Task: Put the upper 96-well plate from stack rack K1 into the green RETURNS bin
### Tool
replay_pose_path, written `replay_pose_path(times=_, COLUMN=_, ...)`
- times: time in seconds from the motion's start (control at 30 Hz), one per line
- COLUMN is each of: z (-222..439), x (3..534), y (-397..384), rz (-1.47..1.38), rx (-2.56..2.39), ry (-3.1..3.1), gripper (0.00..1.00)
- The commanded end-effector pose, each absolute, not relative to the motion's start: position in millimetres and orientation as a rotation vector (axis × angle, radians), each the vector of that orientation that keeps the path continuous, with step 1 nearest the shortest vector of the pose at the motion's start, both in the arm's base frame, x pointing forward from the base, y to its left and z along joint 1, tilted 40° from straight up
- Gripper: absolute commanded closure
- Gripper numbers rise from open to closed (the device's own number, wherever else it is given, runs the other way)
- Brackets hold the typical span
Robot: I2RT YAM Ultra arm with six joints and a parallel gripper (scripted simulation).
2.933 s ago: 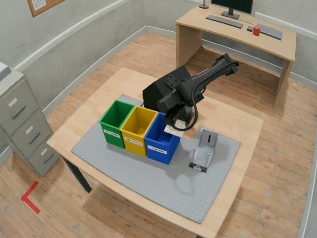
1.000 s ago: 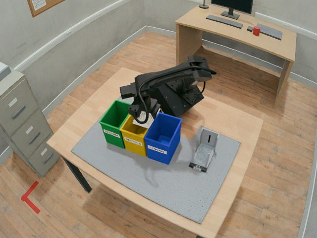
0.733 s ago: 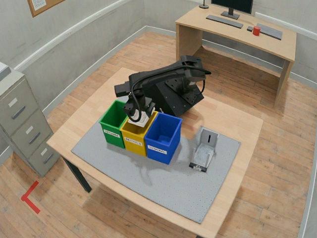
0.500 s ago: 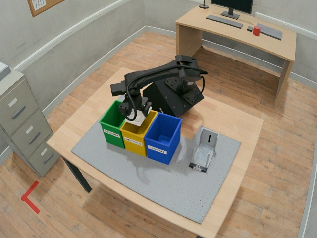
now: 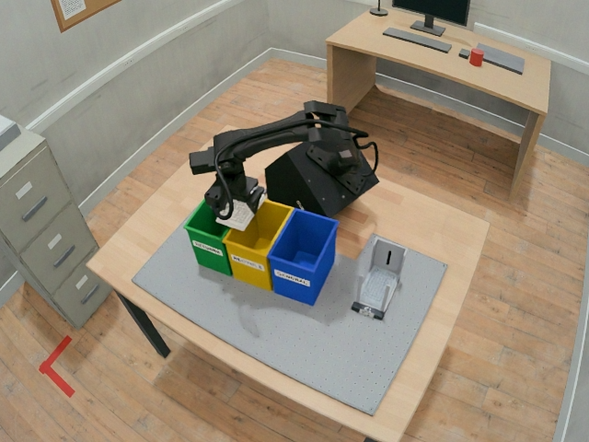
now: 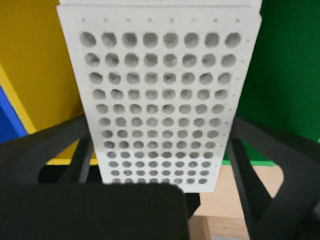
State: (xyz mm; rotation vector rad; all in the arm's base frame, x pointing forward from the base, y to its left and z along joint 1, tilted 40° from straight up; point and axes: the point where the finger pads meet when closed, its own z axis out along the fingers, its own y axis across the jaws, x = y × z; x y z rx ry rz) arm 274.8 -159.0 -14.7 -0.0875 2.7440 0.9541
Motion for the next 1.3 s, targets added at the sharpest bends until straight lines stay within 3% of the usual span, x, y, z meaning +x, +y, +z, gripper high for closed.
replay_pose_path(times=0.0, z=-8, x=279, y=-183, rz=0.896, rx=-0.082, ry=2.722, gripper=1.0)
replay_pose_path(times=1.27, z=-45, x=292, y=-241, rz=0.883, rx=-0.083, ry=2.72, gripper=1.0)
